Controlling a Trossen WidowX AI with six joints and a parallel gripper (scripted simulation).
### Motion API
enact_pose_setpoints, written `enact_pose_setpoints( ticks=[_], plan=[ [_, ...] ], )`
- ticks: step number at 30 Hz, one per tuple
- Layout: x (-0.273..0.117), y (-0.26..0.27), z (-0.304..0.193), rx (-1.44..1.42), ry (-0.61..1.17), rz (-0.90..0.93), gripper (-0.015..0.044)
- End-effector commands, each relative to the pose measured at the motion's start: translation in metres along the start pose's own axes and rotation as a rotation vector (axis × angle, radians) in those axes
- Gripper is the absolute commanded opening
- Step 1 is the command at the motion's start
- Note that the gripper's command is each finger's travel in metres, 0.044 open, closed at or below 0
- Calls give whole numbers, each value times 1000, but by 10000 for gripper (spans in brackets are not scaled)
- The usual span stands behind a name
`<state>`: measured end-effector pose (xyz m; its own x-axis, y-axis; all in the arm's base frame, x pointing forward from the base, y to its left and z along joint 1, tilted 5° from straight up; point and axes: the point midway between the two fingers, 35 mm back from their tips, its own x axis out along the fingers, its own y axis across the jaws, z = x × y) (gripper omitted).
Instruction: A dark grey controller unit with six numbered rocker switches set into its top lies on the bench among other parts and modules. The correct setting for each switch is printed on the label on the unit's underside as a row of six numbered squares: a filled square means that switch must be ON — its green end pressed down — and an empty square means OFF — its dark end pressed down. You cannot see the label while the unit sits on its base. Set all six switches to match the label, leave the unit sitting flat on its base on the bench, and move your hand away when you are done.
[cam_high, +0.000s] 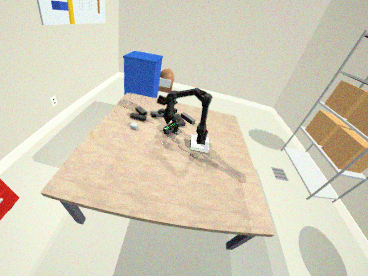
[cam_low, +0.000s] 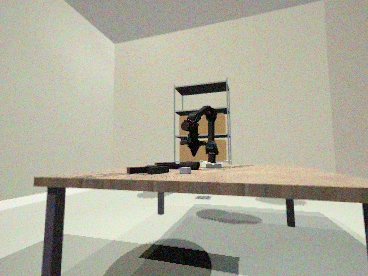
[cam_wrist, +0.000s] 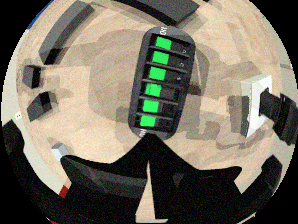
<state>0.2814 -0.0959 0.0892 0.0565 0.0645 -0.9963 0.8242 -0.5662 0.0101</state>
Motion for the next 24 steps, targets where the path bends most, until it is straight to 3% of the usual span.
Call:
enact_pose_setpoints(
  ticks=[1, 24],
  plan=[
    [4, 1, -1, 11, 3, 2, 0],
    [37, 3, -1, 11, 3, 2, 0]
  ],
)
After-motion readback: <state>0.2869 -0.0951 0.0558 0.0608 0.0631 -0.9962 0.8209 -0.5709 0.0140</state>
